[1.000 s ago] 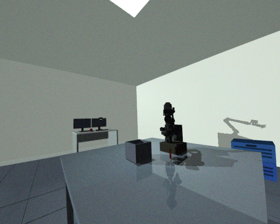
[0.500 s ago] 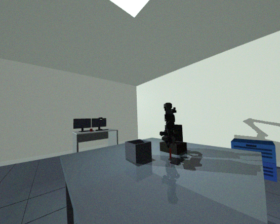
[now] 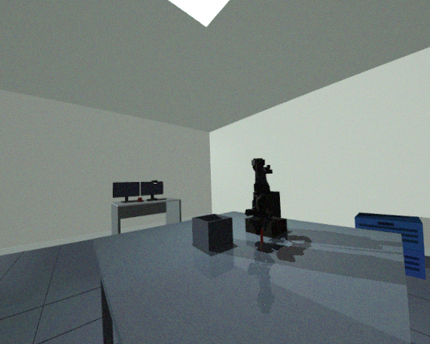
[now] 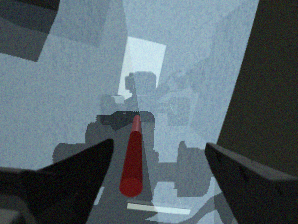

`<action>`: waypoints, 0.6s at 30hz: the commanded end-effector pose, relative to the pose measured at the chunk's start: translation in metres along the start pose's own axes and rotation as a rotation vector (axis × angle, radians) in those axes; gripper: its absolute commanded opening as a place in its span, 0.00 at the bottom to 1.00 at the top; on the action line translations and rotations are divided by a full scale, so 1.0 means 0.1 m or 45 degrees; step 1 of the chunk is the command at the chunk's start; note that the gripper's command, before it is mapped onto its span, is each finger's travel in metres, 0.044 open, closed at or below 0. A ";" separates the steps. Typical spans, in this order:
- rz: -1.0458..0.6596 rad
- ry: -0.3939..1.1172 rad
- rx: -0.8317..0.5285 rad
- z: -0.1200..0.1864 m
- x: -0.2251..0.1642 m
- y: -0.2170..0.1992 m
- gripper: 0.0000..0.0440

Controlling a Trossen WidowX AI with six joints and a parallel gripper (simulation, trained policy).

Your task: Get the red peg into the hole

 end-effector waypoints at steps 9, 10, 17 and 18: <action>0.043 -0.009 0.022 -0.24 -0.06 0.12 0.30; 0.050 -0.008 0.028 -0.25 -0.07 0.14 0.24; 0.077 0.010 0.072 -0.22 -0.13 0.26 0.03; 0.075 0.014 0.078 -0.20 -0.13 0.27 0.02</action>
Point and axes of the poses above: the point midway between the two fingers, 35 mm back from their tips, its own z axis back along the fingers, its own y axis across the jaws, x = y × z, the point moved 1 cm from there along z, back along the fingers, and after that the axes turned 14 degrees about z, right-handed, at the moved point
